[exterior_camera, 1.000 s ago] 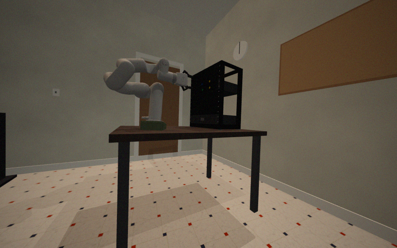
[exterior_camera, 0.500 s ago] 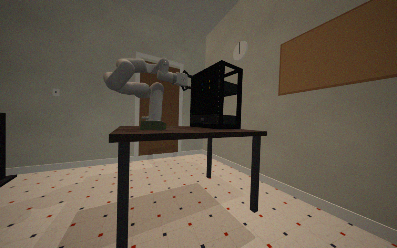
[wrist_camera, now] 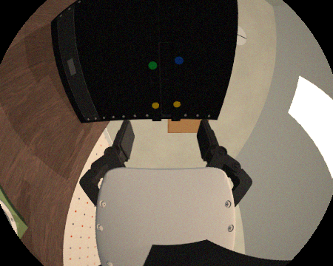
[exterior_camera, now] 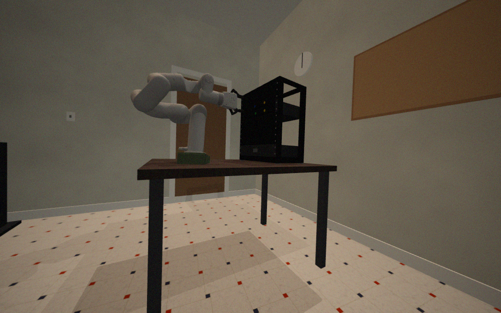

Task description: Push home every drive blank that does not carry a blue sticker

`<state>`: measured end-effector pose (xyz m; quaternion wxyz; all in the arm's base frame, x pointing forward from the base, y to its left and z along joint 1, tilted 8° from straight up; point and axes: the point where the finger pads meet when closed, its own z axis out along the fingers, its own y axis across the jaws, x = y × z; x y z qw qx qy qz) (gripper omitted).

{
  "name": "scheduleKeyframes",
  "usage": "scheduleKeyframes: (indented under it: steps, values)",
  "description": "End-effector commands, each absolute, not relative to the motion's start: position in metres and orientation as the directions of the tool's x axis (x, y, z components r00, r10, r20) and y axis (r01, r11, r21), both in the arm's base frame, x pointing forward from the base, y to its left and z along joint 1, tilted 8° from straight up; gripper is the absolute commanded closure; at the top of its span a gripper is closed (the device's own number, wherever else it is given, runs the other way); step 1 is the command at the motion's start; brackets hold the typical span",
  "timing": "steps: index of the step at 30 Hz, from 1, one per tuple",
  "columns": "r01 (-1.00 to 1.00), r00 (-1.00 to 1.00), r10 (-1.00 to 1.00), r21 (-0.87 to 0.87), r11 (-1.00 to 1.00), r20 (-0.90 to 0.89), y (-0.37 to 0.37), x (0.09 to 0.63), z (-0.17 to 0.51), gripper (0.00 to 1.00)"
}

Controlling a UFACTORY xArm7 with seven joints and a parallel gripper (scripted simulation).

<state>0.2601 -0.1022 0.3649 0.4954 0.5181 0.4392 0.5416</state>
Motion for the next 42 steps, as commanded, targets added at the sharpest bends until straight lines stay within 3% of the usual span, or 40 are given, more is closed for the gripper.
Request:
scheduleKeyframes:
  steps: [1, 21, 42]
  values:
    - [-0.083, 0.029, 0.992, 0.989, -0.123, 0.125, -0.098, 0.269, 0.367, 0.00]
    - [-0.083, 0.029, 0.992, 0.989, -0.123, 0.125, -0.058, 0.350, 0.382, 0.00]
    - [-0.083, 0.029, 0.992, 0.989, -0.123, 0.125, -0.055, 0.355, 0.383, 0.00]
